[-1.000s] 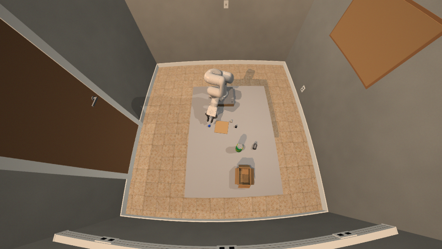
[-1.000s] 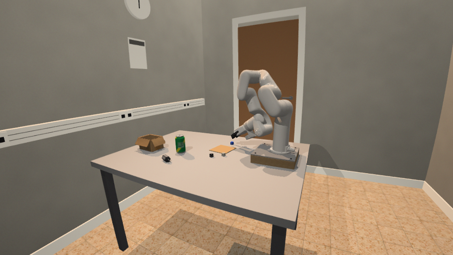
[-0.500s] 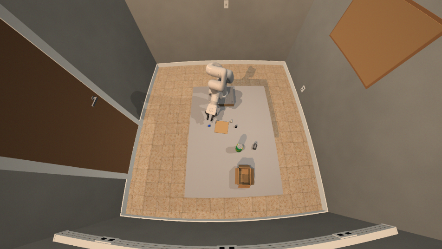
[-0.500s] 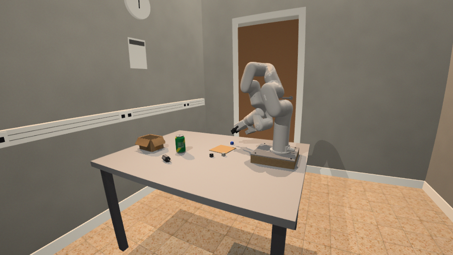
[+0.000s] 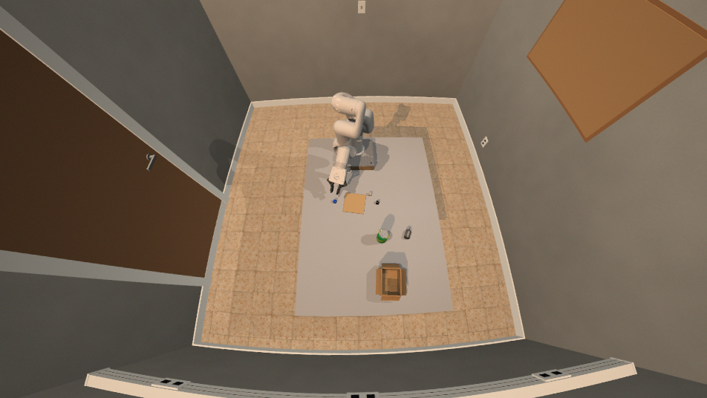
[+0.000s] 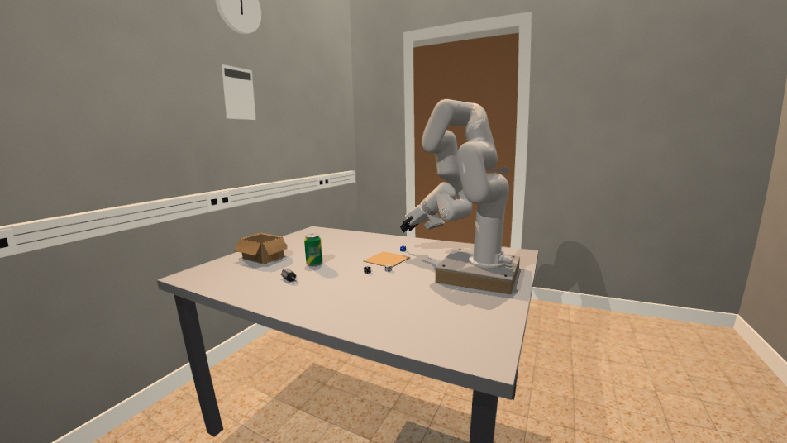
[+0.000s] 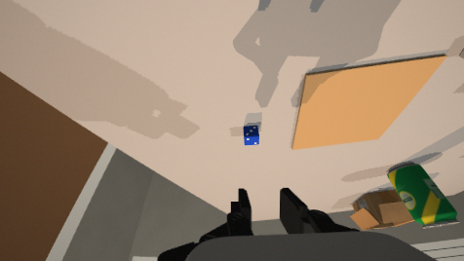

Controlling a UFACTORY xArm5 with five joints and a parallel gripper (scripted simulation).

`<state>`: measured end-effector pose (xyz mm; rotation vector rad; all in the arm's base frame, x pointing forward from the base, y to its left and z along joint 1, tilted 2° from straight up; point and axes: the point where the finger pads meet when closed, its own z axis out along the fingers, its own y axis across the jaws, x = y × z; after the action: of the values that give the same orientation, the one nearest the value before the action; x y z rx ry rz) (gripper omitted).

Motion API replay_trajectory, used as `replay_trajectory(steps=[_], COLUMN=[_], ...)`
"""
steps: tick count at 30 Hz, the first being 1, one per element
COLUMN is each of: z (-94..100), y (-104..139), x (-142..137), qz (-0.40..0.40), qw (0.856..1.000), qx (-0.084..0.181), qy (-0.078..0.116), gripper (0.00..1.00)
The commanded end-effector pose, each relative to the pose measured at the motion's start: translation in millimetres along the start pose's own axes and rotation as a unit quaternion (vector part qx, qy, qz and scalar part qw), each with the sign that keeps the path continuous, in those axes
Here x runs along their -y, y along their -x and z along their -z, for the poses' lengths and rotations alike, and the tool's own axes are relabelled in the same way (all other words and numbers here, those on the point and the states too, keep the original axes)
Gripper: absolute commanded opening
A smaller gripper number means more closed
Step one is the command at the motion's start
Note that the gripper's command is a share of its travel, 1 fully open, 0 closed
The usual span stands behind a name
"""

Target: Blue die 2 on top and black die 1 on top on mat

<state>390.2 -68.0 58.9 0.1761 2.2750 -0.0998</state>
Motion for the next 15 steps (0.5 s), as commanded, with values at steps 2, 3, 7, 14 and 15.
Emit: replay_trajectory(steps=[2, 3, 7, 14, 15], z=[-4.3, -4.1, -6.1, -9.4, -10.3], y=[8, 10, 12, 21, 23], x=[0, 0, 0, 0, 0], qz=[-0.001, -0.001, -0.002, -0.003, -0.003], qw=[0.997, 0.995, 0.993, 0.982, 0.978], qx=[-0.082, -0.098, -0.115, -0.188, -0.206], qy=[0.001, 0.002, 0.002, 0.003, 0.003], gripper=[0.36, 0.36, 0.36, 0.36, 0.36])
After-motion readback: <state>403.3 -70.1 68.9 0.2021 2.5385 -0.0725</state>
